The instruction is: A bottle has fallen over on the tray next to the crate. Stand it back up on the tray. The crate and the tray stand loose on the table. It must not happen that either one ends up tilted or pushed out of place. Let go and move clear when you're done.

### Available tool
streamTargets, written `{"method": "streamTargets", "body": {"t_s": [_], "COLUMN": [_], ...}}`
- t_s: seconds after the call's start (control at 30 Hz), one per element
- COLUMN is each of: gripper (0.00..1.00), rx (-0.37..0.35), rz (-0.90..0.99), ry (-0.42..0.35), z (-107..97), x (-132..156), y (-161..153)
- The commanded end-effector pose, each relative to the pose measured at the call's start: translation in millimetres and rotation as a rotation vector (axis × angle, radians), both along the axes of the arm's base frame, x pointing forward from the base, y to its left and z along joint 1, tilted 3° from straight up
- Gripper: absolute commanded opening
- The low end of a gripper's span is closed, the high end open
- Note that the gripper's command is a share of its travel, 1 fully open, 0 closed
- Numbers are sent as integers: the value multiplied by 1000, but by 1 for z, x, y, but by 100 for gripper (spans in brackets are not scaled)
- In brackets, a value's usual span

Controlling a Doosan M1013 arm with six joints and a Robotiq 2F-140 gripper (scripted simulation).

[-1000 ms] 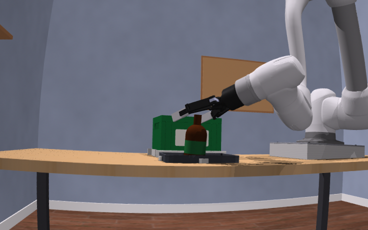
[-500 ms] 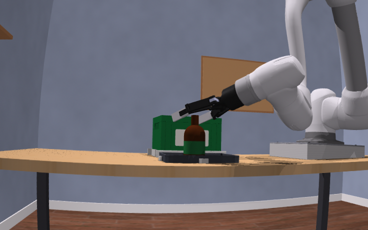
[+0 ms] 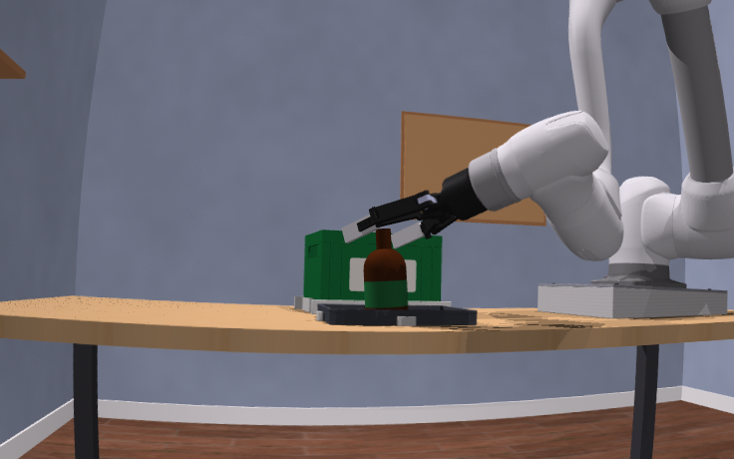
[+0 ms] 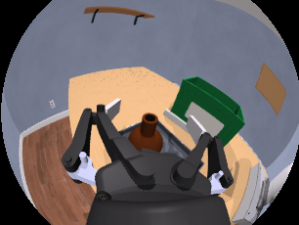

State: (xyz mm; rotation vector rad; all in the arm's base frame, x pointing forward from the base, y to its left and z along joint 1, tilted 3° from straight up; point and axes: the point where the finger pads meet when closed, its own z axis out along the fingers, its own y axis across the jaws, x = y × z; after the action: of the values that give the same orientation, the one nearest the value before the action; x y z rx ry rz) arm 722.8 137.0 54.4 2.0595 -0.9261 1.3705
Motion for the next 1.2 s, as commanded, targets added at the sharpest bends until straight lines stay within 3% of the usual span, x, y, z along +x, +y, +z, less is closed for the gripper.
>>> {"method": "streamTargets", "body": {"t_s": [0.0,1.17], "gripper": [100,100], "rx": [0,0], "rz": [0,0], "ry": [0,0], "z": [0,12], "x": [0,1], "y": [0,0]}}
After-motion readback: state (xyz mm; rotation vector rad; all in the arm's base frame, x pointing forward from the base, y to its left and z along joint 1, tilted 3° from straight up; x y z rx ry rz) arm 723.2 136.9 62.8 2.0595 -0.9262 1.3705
